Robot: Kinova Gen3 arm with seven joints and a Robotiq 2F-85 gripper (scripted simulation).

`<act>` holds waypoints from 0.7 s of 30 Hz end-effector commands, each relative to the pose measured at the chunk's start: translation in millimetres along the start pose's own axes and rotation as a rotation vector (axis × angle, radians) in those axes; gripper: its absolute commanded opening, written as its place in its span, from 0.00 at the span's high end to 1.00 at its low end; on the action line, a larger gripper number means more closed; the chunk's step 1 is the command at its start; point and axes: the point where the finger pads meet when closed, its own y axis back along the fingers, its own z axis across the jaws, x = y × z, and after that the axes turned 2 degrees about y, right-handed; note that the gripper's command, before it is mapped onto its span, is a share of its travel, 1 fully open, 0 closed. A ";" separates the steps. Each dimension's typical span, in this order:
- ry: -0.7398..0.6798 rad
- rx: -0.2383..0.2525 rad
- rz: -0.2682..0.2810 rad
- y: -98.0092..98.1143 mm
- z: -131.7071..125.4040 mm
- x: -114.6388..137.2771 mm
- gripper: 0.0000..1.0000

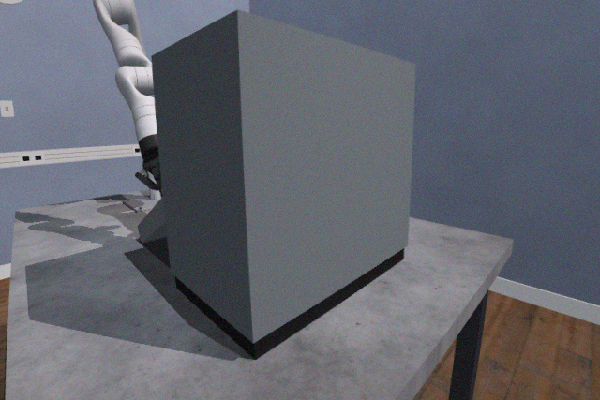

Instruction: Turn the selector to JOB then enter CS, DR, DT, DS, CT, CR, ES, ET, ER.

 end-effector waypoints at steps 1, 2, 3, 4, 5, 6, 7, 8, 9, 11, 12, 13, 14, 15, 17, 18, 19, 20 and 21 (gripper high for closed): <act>-0.062 0.003 -0.004 0.3 0.1 -0.9 0.90; -0.093 0.003 -0.004 0.3 0.1 -0.9 0.90; -0.123 0.002 -0.004 0.3 0.1 -0.9 0.90; -0.153 0.002 -0.004 0.3 0.1 -0.9 0.90; -0.183 0.002 -0.004 0.3 0.1 -0.9 0.90; -0.213 0.002 -0.004 0.3 0.1 -0.9 0.90; -0.243 0.002 -0.004 0.3 0.1 -0.9 0.90; -0.272 0.002 -0.005 0.3 0.1 -0.9 0.90; -0.301 0.002 -0.005 0.3 0.1 -0.9 0.90; -0.358 0.002 -0.005 0.3 0.1 -0.9 0.90; -0.386 0.002 -0.005 0.3 0.1 -0.9 0.90; -0.413 0.002 -0.005 0.3 0.1 -0.9 0.90; -0.439 0.002 -0.005 0.3 0.1 -0.9 0.90; -0.439 0.002 -0.005 0.3 0.1 -0.9 0.90; -0.466 0.002 -0.005 0.3 0.1 -0.9 0.90; -0.491 0.002 -0.005 0.3 0.1 -0.9 0.90; -0.516 0.002 -0.005 0.3 0.1 -0.9 0.90; -0.540 0.002 -0.005 0.3 0.1 -0.9 0.90; -0.563 0.002 -0.005 0.3 0.1 -0.9 0.90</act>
